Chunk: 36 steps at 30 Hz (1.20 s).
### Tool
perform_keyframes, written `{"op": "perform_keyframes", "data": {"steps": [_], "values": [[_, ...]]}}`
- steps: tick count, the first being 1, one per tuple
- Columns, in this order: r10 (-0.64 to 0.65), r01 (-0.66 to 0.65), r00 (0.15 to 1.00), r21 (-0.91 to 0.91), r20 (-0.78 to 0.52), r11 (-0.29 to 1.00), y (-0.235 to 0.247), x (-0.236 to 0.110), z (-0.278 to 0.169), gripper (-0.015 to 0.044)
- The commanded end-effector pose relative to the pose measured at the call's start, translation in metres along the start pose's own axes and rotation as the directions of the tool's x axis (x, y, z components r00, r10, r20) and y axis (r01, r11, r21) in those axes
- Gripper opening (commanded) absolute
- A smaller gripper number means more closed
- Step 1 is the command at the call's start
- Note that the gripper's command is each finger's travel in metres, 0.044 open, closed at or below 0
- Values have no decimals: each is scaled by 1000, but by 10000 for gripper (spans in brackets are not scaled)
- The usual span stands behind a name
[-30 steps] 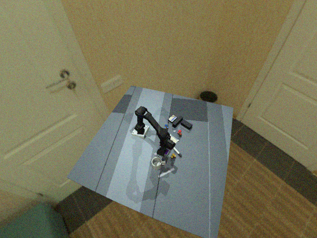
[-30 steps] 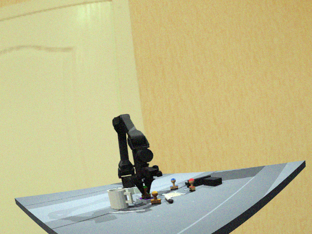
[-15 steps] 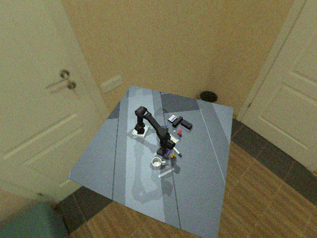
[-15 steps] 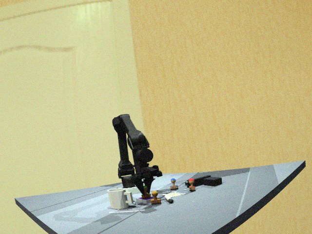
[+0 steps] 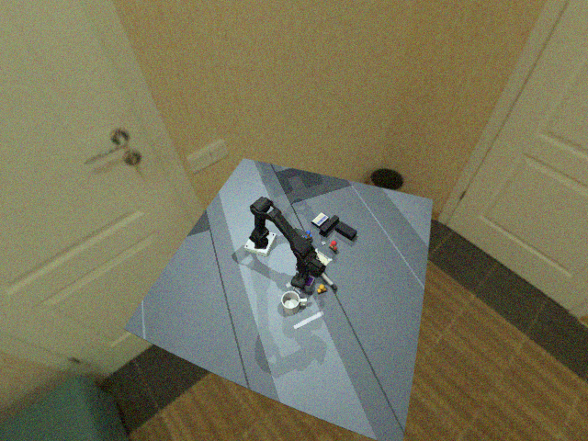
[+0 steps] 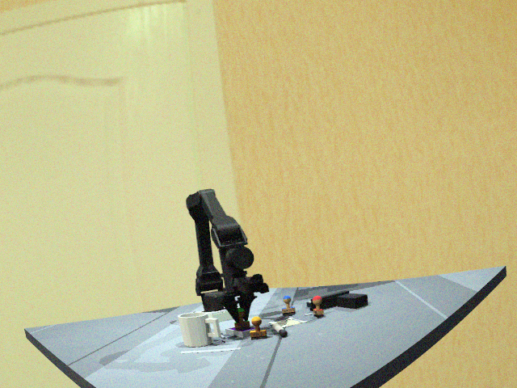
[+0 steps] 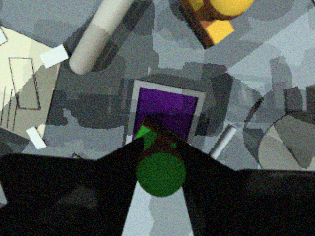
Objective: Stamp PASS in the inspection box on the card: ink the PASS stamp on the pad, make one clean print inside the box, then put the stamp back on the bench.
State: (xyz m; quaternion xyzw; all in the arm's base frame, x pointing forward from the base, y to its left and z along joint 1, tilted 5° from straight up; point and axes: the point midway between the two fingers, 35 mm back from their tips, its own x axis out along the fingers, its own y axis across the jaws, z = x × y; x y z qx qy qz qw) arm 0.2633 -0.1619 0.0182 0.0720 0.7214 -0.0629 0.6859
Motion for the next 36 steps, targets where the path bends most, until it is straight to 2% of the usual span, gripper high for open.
{"op": "perform_keyframes", "data": {"steps": [1,36], "values": [[-4,4,1000,0,-3,1000,-1,2,0,0],[-4,4,1000,0,-2,1000,-1,-20,1,0]]}}
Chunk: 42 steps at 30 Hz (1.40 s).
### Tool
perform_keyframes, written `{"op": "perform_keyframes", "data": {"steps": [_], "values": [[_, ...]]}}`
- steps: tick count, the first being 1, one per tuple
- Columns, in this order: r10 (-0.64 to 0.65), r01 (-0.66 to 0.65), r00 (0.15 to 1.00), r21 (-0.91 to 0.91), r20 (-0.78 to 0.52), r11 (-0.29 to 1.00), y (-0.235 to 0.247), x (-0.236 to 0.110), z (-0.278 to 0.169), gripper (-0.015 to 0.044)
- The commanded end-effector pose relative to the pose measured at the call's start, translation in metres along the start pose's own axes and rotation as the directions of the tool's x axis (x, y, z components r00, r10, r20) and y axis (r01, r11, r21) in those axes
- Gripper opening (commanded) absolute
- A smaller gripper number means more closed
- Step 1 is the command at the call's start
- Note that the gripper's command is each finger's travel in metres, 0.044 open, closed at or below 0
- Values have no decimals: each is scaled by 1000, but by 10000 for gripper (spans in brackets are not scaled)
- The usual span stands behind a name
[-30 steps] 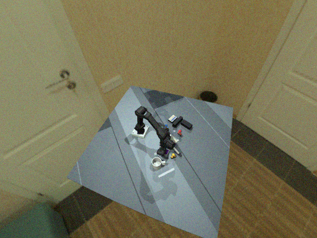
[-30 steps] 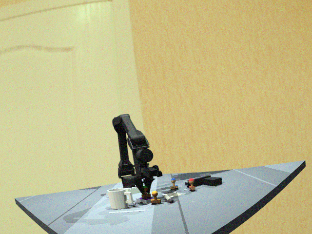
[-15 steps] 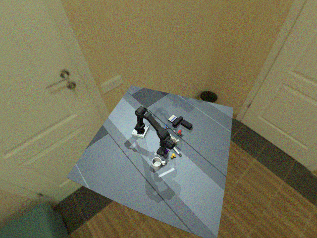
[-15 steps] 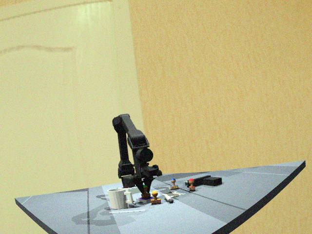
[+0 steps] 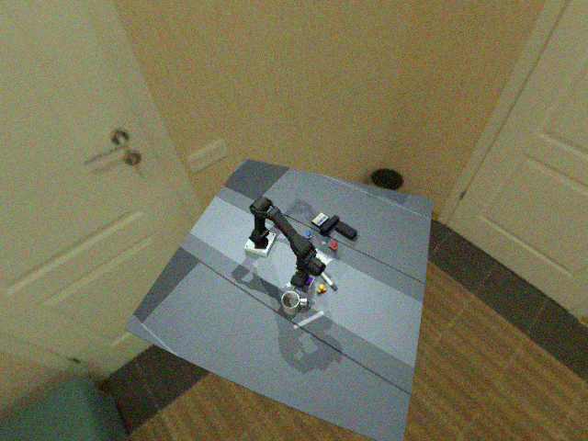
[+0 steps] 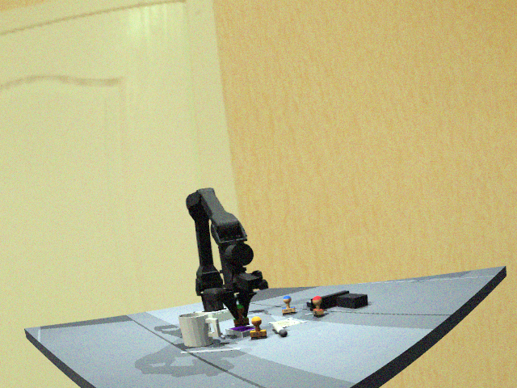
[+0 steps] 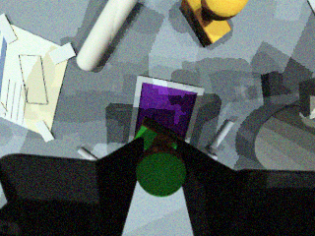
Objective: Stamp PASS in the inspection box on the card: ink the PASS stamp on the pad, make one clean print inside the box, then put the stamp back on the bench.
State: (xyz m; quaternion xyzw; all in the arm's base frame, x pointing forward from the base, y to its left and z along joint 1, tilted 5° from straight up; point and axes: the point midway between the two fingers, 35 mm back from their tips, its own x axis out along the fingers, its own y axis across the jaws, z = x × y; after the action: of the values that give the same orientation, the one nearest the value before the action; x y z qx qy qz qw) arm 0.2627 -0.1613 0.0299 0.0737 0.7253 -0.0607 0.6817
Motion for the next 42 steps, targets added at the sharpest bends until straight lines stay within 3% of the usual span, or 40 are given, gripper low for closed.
{"op": "perform_keyframes", "data": {"steps": [1,29,42], "values": [[-8,8,1000,1,10,1000,-1,-10,2,0],[-8,8,1000,5,10,1000,0,-46,2,0],[-6,2,1000,310,12,951,34,-46,17,0]]}}
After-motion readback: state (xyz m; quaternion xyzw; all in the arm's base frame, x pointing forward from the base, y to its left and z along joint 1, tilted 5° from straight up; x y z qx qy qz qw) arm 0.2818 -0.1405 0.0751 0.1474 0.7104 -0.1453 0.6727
